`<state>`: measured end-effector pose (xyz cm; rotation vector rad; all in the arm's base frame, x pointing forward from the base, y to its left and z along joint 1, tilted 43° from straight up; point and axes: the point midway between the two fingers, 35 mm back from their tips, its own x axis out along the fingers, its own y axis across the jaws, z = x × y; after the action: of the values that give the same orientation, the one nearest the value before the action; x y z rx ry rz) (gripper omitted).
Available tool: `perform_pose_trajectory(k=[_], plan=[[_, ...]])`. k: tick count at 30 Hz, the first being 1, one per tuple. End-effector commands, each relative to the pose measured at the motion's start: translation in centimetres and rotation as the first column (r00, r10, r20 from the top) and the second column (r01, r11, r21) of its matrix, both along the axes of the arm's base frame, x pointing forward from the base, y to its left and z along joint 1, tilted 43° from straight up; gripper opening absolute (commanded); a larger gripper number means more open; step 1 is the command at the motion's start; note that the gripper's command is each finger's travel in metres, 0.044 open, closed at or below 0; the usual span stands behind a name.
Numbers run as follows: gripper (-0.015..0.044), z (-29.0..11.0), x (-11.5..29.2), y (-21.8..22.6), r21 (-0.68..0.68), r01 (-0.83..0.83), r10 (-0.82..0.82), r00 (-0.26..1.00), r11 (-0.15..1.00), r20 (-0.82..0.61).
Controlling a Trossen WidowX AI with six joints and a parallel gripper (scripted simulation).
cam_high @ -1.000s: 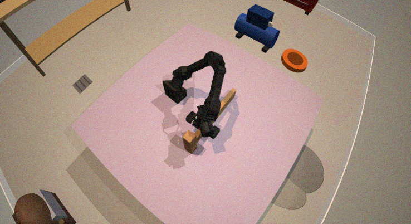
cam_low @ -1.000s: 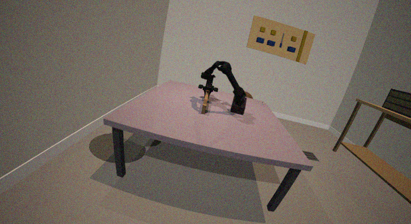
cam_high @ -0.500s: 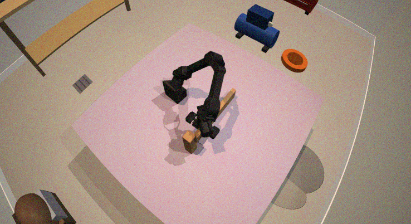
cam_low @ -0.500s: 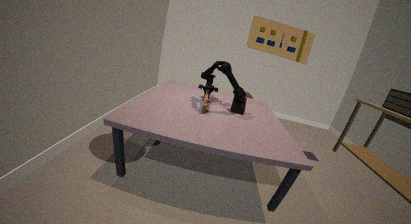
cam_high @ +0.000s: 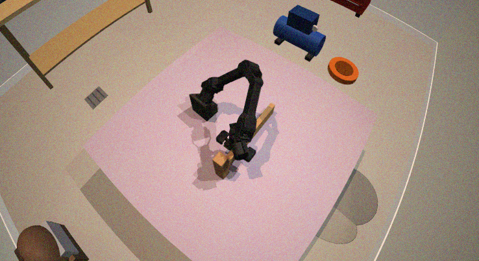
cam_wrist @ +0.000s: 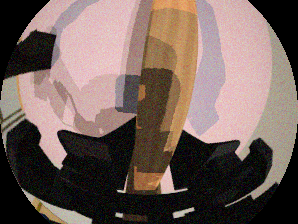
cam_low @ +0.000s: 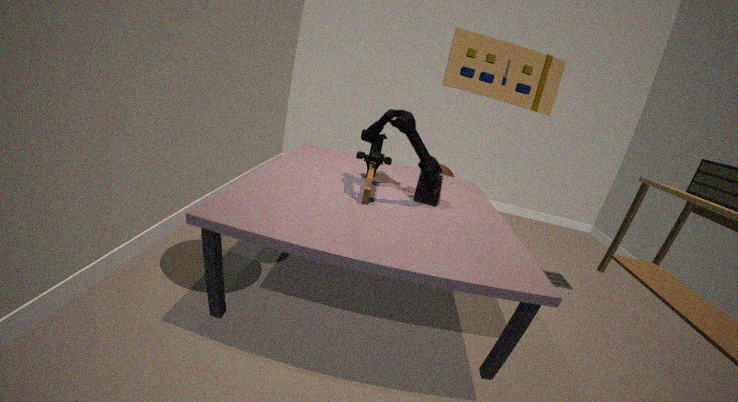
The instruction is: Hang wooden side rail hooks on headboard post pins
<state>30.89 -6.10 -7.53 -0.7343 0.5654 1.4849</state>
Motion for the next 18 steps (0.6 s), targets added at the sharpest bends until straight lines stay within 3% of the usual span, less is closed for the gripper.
perform_pose_trajectory(k=[1, 18], plan=[[0.0, -0.01, 0.06, -0.36, -0.005, 0.003, -0.003, 1.0, 1.0, 0.006], [0.0, -0.22, 0.07, -0.17, -0.005, 0.003, -0.003, 1.0, 1.0, 0.006]])
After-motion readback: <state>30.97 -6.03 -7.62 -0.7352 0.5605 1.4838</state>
